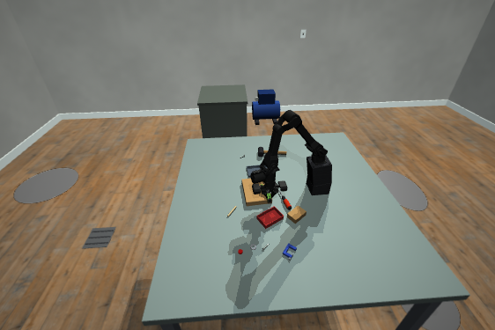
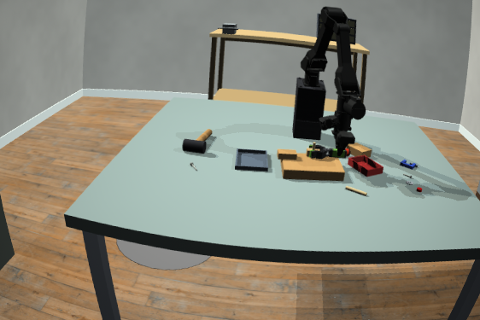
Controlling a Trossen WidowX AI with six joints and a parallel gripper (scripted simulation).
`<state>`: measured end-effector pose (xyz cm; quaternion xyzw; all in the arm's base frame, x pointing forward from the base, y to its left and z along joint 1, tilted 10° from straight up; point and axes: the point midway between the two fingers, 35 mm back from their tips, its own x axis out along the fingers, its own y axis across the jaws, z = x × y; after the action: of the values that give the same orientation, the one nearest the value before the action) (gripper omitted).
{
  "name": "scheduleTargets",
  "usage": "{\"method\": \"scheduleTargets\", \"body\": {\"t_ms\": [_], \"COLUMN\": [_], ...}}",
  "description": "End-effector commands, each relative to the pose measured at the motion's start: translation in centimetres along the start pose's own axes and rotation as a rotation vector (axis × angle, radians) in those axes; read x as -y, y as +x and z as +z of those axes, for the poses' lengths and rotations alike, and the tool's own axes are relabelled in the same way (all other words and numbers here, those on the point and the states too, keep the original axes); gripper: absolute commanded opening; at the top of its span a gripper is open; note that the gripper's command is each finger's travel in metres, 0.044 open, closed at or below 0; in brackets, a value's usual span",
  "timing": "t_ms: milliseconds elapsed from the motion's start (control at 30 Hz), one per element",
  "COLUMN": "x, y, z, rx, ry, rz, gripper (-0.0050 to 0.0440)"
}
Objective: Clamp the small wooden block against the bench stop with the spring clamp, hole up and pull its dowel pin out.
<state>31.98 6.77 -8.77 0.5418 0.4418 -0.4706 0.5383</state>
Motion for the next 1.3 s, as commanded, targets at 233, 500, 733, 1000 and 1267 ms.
{"method": "scheduleTargets", "body": {"t_ms": [233, 500, 733, 1000, 1267], "x": [-0.24, -0.24, -0.24, -0.24, -0.14], "y": [0.14, 0.14, 0.14, 0.14, 0.12], "z": [-0.17, -0.17, -0.17, -0.17, -0.08], "rx": [-0.007, -0.007, -0.007, -0.007, -0.003], "ry": [-0.005, -0.005, -0.005, -0.005, -0.002], "rz": [0.006, 0.006, 0.006, 0.006, 0.003], "gripper": [0.0, 0.006, 0.011, 0.019, 0.025]}}
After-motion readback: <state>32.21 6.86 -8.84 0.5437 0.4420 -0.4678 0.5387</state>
